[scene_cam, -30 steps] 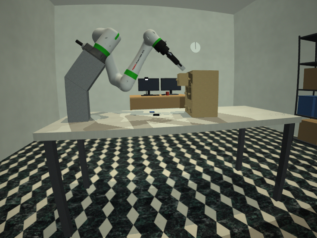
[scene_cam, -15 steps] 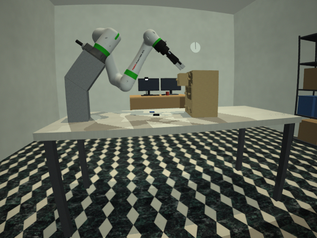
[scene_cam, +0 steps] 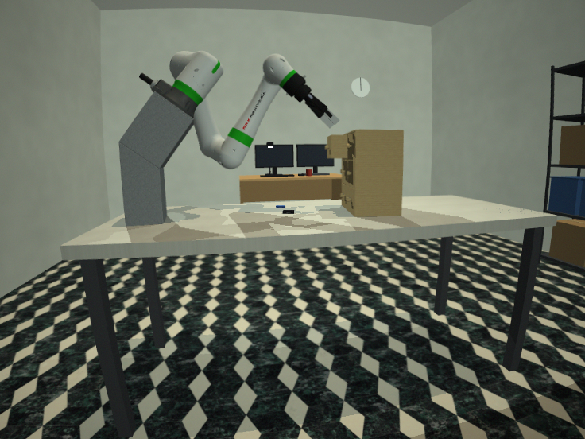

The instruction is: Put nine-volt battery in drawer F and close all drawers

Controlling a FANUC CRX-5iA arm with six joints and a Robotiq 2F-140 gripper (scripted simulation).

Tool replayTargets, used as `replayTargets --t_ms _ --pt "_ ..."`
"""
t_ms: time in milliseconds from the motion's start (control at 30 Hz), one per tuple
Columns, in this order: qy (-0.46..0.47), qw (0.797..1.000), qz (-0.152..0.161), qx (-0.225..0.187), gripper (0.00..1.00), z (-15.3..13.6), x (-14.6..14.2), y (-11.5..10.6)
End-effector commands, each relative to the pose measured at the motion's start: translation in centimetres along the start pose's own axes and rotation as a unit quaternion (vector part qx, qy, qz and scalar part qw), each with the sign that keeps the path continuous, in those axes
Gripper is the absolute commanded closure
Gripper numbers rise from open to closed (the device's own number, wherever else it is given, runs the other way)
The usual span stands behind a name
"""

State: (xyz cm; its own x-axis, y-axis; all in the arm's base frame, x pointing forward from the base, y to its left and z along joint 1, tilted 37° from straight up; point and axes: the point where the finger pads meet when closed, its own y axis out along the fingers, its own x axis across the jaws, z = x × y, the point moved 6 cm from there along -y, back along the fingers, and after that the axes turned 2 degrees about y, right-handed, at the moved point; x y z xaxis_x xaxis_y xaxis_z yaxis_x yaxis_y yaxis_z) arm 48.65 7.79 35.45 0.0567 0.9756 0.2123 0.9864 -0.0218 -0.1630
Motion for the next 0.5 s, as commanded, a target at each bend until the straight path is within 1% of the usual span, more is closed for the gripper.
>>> replayTargets --t_ms 0,100,167,467 --pt "0.0 1.0 0.0 0.0 0.0 0.6 0.0 -0.7" --pt "0.0 1.0 0.0 0.0 0.0 0.9 0.0 -1.0" --pt "0.0 1.0 0.0 0.0 0.0 1.4 0.0 -1.5" --pt "0.0 1.0 0.0 0.0 0.0 4.5 -0.2 -5.0"
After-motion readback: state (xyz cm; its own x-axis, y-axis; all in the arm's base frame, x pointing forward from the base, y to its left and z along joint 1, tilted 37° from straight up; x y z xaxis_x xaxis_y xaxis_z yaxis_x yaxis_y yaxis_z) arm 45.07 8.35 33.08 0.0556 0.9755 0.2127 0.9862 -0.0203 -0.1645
